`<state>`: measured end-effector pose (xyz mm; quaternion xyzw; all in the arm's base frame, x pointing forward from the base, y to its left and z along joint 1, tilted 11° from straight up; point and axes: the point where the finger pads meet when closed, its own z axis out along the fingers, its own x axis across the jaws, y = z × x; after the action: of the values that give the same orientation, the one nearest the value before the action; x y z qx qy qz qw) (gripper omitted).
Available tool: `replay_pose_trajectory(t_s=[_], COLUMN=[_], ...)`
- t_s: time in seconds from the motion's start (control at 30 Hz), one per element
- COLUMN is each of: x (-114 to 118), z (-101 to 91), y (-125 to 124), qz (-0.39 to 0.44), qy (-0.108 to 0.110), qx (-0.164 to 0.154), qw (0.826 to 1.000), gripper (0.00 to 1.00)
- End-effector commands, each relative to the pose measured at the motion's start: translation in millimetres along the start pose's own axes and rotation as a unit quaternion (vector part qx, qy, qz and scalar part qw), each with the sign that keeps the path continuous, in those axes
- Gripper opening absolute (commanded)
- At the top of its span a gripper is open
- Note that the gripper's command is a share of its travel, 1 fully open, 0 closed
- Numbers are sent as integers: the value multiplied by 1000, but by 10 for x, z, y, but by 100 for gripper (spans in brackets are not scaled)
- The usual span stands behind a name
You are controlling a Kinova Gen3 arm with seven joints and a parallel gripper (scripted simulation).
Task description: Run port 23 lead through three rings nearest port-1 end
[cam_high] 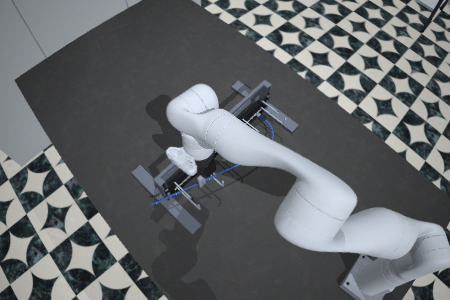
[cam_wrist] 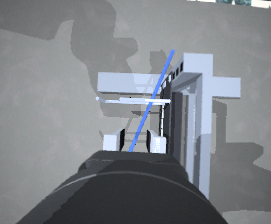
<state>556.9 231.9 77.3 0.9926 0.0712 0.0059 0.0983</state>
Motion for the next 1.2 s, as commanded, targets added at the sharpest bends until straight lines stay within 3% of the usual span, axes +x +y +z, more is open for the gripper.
replay_pose_trajectory(t_s=[0.0, 0.43, 0.87, 0.9, 1.17], x=[17, 14, 14, 14, 14], z=[-83, -445, -518, -518, -518], y=[-14, -12, -12, -12, -12], qz=[-1, -1, -1, -1, -1], qy=[4, 4, 4, 4, 4], qx=[2, 2, 2, 2, 2], qw=[1000, 1000, 1000, 1000, 1000], gripper=[67, 67, 67, 0, 0])
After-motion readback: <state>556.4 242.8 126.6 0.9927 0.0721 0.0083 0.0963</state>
